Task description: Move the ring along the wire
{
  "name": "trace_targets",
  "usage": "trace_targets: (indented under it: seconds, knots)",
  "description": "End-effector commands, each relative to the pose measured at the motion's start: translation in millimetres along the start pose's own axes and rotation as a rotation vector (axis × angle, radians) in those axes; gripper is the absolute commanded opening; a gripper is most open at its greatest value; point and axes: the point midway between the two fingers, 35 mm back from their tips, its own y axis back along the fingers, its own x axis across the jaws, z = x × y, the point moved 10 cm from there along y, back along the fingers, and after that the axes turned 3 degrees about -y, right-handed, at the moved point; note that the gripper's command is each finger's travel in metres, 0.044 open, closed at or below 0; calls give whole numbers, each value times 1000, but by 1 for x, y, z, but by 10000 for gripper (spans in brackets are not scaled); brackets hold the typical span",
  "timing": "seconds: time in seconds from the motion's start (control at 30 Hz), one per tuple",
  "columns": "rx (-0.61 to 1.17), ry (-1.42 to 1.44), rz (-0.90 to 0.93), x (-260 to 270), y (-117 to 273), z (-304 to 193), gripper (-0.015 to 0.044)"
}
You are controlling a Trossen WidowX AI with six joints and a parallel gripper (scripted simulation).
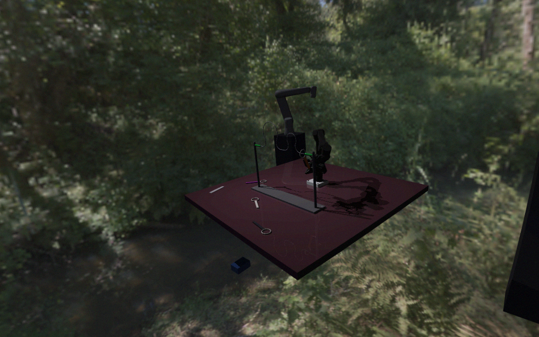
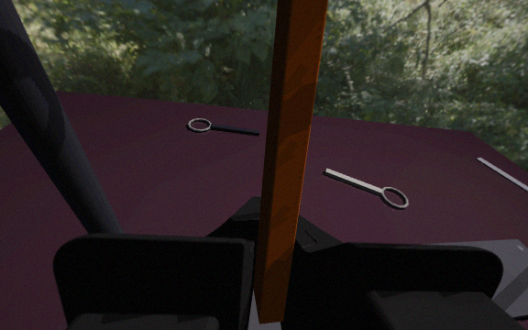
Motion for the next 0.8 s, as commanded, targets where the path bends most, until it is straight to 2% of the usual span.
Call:
trace_targets:
  seconds: [0.0, 0.77]
  knots:
    - [-3, -9, -2, 5, 0, 1, -150]
    - [-4, -13, 0, 28, 3, 0, -150]
